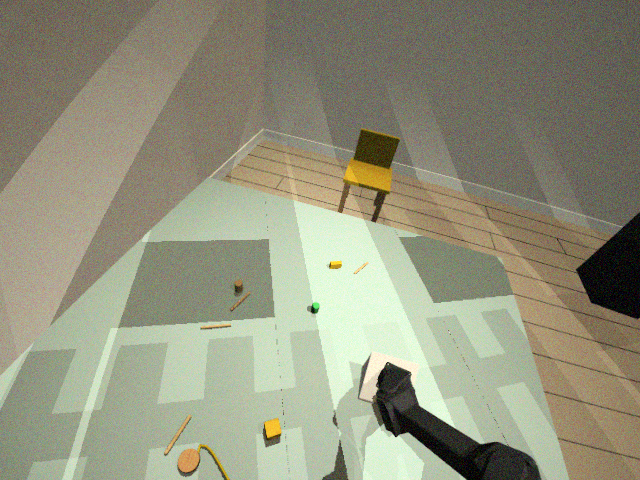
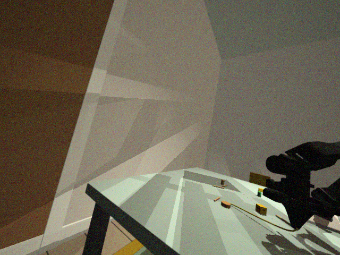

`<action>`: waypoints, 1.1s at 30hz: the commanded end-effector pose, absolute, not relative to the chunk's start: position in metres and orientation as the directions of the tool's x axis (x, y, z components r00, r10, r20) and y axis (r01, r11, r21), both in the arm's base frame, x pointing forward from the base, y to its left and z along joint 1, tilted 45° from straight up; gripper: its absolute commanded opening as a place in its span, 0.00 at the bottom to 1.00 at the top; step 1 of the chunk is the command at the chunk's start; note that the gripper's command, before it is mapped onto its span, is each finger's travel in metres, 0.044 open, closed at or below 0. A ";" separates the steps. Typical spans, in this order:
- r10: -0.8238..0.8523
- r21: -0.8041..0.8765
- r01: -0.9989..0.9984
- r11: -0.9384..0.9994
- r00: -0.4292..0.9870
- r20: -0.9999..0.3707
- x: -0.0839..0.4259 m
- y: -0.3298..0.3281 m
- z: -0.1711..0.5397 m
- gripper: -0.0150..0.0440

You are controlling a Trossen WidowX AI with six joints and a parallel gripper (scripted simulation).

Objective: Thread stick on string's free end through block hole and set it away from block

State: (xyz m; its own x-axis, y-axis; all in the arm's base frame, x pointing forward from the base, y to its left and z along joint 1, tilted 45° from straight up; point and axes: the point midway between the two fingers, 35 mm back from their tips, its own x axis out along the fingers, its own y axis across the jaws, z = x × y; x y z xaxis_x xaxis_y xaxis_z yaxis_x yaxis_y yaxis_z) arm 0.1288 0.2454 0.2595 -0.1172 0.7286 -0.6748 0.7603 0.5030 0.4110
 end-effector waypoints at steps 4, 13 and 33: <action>0.725 0.403 0.765 0.502 -0.119 -0.678 0.125 0.244 0.249 0.25; 0.725 0.402 0.765 0.503 -0.120 -0.678 0.121 0.244 0.238 0.25; 0.727 0.401 0.766 0.502 -0.123 -0.676 0.113 0.242 0.215 0.25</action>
